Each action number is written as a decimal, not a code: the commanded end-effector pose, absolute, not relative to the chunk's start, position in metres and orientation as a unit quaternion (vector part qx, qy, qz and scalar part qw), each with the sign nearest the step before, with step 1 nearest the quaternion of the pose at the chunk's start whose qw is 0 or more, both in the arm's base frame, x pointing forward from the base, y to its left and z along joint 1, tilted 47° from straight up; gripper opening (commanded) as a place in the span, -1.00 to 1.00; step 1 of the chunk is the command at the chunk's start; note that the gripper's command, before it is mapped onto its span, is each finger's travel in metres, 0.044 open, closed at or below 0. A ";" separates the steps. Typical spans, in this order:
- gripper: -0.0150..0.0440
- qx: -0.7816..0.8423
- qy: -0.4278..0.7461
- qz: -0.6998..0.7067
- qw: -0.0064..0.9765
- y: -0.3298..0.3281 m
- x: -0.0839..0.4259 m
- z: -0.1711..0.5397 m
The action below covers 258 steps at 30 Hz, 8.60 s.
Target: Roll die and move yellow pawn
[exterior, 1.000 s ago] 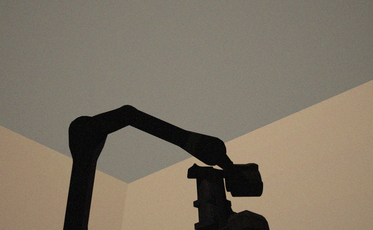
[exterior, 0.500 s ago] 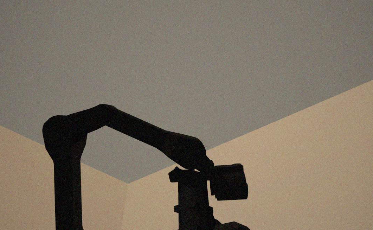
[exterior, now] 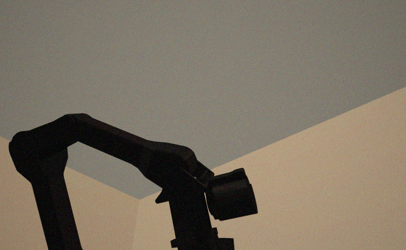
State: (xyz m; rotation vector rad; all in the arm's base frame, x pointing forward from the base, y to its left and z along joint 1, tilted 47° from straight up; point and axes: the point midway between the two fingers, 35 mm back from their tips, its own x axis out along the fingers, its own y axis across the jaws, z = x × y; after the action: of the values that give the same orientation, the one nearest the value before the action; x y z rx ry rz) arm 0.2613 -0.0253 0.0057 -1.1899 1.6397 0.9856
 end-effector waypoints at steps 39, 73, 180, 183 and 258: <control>-0.40 -0.447 0.537 0.465 0.543 -0.020 0.274 0.053; 0.64 -0.537 0.740 0.189 0.358 0.000 0.287 0.015; -0.49 -0.276 0.701 -0.274 0.598 0.084 0.356 -0.022; -0.49 -0.275 0.701 -0.273 0.598 0.084 0.348 -0.027; 0.04 -0.273 0.702 -0.275 0.597 0.022 0.212 -0.109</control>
State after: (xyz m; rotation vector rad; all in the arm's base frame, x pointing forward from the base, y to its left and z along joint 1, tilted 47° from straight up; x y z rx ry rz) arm 0.2117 0.0215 -0.1090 -0.6348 1.6306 -0.6369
